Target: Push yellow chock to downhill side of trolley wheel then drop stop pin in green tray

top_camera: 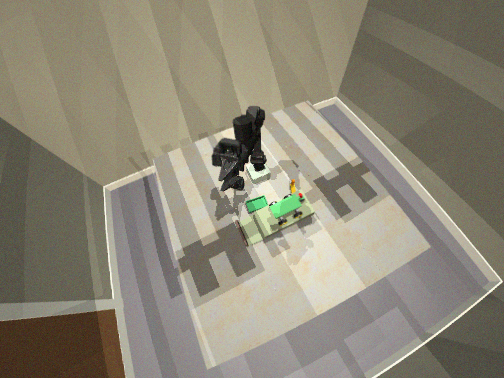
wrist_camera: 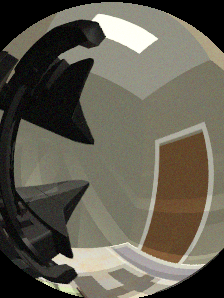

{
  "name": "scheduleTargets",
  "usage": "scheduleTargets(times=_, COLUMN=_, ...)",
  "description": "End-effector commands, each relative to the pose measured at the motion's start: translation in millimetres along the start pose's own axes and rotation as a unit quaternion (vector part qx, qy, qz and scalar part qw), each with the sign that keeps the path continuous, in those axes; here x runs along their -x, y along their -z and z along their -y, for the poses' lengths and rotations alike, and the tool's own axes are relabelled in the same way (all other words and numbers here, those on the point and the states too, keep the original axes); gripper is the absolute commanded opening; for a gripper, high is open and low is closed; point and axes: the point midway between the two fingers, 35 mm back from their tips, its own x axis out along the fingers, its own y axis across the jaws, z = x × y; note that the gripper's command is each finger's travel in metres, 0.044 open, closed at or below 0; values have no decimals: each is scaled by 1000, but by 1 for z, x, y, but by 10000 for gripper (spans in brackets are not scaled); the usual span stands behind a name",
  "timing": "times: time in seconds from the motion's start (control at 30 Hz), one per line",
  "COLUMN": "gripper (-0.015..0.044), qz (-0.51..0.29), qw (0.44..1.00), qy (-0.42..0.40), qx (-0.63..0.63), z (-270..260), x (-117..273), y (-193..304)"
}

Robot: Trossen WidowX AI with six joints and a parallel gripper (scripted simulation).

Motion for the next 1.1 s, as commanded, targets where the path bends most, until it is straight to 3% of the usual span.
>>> scheduleTargets(times=0.0, gripper=190, qz=-60, qw=994, qy=81, qx=-38, z=49, x=5, y=46)
scheduleTargets(times=0.27, gripper=190, qz=-154, qw=954, qy=242, qx=-89, z=133, x=47, y=129)
scheduleTargets(times=0.57, gripper=190, qz=-223, qw=877, qy=413, qx=-103, z=211, x=133, y=198)
scheduleTargets(times=0.83, gripper=190, qz=-246, qw=791, qy=555, qx=-76, z=265, x=229, y=229)
scheduleTargets(times=1.07, gripper=190, qz=-237, qw=712, qy=660, qx=-21, z=300, x=316, y=227)
